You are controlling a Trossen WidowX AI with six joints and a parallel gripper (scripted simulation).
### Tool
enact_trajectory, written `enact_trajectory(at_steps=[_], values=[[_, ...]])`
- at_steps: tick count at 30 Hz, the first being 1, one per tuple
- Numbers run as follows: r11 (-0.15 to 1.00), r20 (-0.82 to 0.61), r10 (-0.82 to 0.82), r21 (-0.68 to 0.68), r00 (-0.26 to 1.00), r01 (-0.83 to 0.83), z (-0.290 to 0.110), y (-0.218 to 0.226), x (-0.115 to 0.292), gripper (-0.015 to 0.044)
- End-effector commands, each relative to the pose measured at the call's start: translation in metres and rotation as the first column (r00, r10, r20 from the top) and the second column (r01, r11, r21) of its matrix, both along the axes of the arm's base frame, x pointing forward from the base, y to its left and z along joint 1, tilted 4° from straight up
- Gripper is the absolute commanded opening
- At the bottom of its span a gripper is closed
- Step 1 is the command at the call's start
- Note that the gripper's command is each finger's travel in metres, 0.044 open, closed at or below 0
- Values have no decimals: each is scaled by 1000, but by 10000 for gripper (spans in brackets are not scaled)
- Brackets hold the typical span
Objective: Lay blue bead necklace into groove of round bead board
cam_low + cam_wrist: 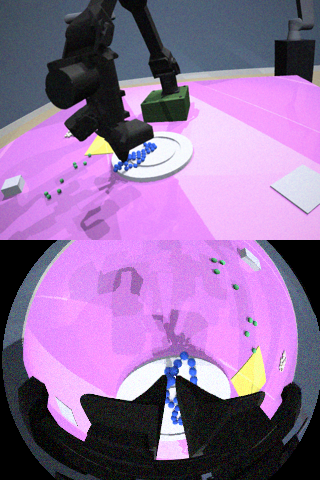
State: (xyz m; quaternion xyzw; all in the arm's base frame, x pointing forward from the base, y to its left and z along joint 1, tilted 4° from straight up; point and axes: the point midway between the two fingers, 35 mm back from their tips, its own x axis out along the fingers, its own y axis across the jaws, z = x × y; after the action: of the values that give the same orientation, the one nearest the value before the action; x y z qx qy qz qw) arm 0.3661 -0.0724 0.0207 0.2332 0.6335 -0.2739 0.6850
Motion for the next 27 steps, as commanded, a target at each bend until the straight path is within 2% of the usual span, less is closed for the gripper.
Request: enact_trajectory(at_steps=[1, 19, 27], values=[[1000, 1, 1, 5, 1000, -1, 0, 14, -7, 0], [1000, -2, 1, 9, 1000, -1, -7, 61, -41, 0], [1000, -2, 1, 9, 1000, -1, -13, 62, -42, 0]])
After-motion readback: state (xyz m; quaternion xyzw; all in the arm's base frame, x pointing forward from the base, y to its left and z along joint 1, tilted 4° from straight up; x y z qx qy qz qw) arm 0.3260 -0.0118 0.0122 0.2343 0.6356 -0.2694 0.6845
